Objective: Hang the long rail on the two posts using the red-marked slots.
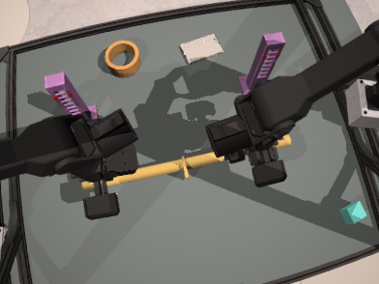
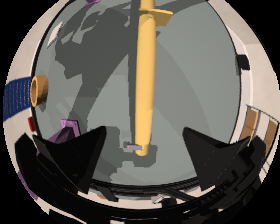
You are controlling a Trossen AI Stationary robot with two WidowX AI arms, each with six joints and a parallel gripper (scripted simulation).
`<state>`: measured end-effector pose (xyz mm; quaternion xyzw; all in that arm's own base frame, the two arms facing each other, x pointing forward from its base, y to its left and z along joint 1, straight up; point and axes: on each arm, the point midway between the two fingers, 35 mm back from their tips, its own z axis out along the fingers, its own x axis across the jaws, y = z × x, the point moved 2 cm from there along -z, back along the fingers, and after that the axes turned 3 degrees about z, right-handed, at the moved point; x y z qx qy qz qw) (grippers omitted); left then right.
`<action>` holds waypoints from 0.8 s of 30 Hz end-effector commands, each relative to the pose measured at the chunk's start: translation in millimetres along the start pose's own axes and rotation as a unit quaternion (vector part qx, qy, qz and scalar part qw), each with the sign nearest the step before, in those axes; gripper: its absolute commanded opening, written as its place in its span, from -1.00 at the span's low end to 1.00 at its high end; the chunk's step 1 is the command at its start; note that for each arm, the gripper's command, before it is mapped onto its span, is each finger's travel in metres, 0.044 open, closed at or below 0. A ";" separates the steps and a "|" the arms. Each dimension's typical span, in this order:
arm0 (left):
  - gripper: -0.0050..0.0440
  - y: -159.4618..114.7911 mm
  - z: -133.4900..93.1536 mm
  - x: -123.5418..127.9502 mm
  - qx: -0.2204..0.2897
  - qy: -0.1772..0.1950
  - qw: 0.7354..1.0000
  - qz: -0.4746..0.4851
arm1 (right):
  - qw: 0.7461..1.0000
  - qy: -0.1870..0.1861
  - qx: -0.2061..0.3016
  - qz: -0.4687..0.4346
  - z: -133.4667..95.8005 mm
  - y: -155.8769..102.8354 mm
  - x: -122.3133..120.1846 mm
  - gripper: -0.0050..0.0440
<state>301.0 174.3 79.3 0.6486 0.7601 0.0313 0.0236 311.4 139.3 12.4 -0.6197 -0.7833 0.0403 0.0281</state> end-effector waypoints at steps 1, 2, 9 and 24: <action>0.71 1.7 3.0 -2.4 0.002 0.019 1.000 0.002 | 1.000 0.001 -0.002 0.000 -0.3 1.2 0.0 -0.80; 0.61 2.0 5.5 -4.4 0.003 0.032 0.999 0.002 | 1.000 0.001 -0.002 0.000 -0.3 1.2 0.0 -0.80; -0.08 4.0 19.8 -18.7 0.001 0.128 0.992 0.000 | 1.000 0.001 -0.002 0.000 -0.3 1.2 0.0 -0.80; -0.14 4.5 29.9 -24.2 -0.009 0.174 0.985 -0.002 | 1.000 0.001 -0.002 0.000 -0.3 1.2 0.0 -0.80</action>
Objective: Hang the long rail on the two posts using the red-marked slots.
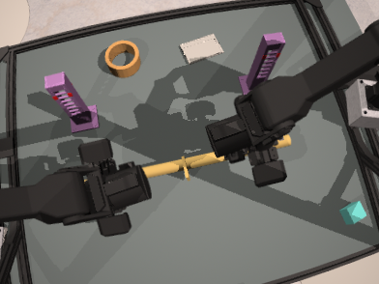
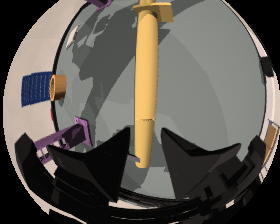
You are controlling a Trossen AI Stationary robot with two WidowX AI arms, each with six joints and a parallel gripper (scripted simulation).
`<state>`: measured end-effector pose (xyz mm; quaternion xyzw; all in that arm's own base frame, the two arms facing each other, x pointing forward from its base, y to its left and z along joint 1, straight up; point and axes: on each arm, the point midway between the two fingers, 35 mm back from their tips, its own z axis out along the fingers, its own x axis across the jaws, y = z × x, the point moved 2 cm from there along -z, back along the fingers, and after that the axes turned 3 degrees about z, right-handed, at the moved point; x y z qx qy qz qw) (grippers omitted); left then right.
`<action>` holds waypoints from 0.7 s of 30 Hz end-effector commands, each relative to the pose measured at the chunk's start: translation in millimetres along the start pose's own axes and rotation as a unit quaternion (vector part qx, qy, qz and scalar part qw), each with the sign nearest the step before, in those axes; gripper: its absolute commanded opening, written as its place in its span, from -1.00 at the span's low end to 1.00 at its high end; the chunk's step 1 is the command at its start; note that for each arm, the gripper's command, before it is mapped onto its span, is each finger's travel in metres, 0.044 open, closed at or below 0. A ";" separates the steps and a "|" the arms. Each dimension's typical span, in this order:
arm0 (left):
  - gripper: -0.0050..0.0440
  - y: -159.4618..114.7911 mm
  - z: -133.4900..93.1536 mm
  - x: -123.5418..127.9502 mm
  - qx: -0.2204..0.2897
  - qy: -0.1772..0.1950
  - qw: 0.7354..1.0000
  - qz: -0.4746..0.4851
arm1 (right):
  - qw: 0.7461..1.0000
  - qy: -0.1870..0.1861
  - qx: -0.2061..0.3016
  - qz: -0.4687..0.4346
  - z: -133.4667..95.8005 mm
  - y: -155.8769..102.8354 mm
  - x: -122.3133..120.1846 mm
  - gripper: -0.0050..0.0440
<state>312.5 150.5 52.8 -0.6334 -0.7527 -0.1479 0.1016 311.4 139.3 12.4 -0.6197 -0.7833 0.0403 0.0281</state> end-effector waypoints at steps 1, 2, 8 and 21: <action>-0.14 -1.2 4.8 0.1 0.000 0.003 1.000 -0.002 | 1.000 0.001 -0.002 0.000 -0.3 1.1 0.0 -0.80; -0.14 -1.3 6.4 0.1 0.000 0.003 1.000 -0.002 | 1.000 0.001 -0.002 0.000 -0.3 1.1 0.0 -0.80; -0.14 -1.8 12.7 0.0 0.000 0.003 1.000 -0.002 | 1.000 0.001 -0.002 0.000 -0.3 1.1 0.0 -0.80; -0.24 -2.9 29.6 -0.3 0.000 0.003 1.000 -0.002 | 1.000 0.001 -0.002 0.000 -0.3 1.1 0.0 -0.80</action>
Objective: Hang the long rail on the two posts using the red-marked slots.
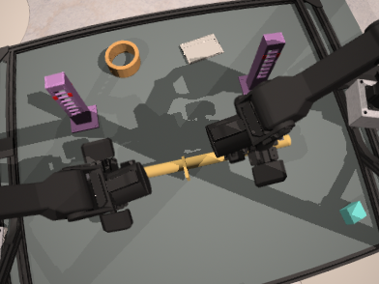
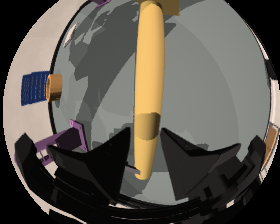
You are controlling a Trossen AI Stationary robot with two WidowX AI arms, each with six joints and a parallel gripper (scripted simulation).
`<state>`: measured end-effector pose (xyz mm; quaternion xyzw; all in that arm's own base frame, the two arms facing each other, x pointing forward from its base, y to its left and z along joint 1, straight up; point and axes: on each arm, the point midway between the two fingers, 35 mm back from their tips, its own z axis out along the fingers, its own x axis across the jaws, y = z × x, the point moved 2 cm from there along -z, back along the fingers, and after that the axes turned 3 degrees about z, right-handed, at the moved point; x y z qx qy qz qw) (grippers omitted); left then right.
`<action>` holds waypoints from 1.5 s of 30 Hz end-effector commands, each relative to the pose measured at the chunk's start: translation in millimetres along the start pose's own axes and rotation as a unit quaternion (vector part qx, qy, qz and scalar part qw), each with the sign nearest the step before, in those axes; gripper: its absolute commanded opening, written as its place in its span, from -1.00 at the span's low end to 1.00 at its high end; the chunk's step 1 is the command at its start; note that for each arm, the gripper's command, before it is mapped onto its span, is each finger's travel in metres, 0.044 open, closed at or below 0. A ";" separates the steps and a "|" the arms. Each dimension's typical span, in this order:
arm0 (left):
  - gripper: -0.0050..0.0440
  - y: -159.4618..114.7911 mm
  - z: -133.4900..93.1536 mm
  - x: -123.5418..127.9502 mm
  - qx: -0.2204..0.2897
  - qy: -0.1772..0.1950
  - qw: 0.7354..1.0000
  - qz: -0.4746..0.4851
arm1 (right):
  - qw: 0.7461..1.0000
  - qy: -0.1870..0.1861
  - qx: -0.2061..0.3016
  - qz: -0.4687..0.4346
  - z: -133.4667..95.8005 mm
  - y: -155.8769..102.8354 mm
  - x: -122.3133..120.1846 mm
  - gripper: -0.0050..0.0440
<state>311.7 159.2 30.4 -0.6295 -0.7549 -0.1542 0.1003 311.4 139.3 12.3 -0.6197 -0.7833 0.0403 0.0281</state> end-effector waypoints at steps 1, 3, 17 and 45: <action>-0.24 -1.4 5.5 -0.8 0.005 0.000 1.000 0.003 | 1.000 0.001 -0.002 0.000 -0.3 1.1 0.0 -0.80; -0.34 -0.6 5.9 -0.8 0.005 0.000 1.000 0.003 | 1.000 0.001 -0.002 0.000 -0.3 1.1 0.0 -0.80; -0.80 -0.6 5.9 -0.8 0.005 0.000 1.000 0.003 | 1.000 0.001 -0.002 0.000 -0.3 1.1 0.0 -0.80; -0.80 5.8 -22.1 6.8 0.042 -0.001 0.999 0.010 | 0.999 0.002 -0.040 -0.005 -2.7 -4.5 -1.5 -0.80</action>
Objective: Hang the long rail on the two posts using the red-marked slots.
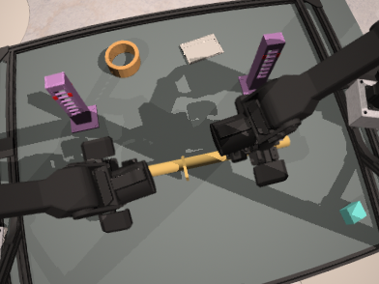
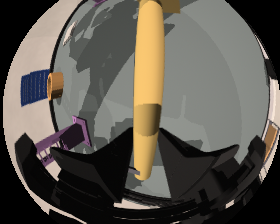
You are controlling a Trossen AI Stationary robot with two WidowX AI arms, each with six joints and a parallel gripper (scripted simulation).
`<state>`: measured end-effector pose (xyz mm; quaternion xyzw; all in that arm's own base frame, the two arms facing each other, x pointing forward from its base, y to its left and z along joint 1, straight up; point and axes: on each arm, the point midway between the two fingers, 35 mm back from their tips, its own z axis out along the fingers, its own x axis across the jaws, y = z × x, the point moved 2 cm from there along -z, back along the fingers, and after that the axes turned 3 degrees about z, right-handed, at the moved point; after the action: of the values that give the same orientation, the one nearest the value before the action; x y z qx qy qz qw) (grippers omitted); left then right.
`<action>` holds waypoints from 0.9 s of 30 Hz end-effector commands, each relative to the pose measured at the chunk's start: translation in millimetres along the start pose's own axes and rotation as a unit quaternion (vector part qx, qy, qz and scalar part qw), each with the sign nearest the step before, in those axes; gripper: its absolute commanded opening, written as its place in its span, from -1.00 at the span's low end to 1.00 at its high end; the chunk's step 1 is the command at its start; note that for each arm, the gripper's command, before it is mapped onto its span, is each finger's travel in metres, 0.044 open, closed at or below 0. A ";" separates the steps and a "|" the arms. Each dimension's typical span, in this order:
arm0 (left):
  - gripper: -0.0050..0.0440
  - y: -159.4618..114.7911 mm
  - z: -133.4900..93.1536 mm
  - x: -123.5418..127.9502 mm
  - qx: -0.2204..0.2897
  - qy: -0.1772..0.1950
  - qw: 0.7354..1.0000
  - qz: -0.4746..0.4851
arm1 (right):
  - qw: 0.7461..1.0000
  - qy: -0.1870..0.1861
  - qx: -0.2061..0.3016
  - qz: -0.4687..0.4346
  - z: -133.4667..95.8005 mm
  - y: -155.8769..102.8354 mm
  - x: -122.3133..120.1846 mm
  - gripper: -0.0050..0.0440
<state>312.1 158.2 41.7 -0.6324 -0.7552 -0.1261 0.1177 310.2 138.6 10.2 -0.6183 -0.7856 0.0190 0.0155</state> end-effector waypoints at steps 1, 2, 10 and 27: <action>-0.80 3.9 -15.1 4.7 0.014 0.004 1.000 0.003 | 1.000 -0.001 -0.020 -0.003 -5.4 -3.8 -1.3 -0.80; -0.80 4.1 -18.7 5.6 0.018 0.003 1.000 0.004 | 1.000 -0.001 -0.024 -0.003 -5.7 -4.5 -1.5 -0.80; -0.80 4.2 -24.2 6.9 0.025 0.003 1.000 0.005 | 1.000 -0.001 -0.031 -0.004 -6.1 -5.5 -1.8 -0.80; -0.80 6.6 -21.7 6.0 0.070 -0.002 0.997 0.023 | 0.997 0.004 -0.077 -0.004 26.9 -3.9 -0.9 -0.80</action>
<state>316.8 156.9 64.1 -0.6391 -0.7495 -0.0751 0.1554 306.0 137.1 -10.0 -0.6147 -0.7876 -0.0376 -0.0222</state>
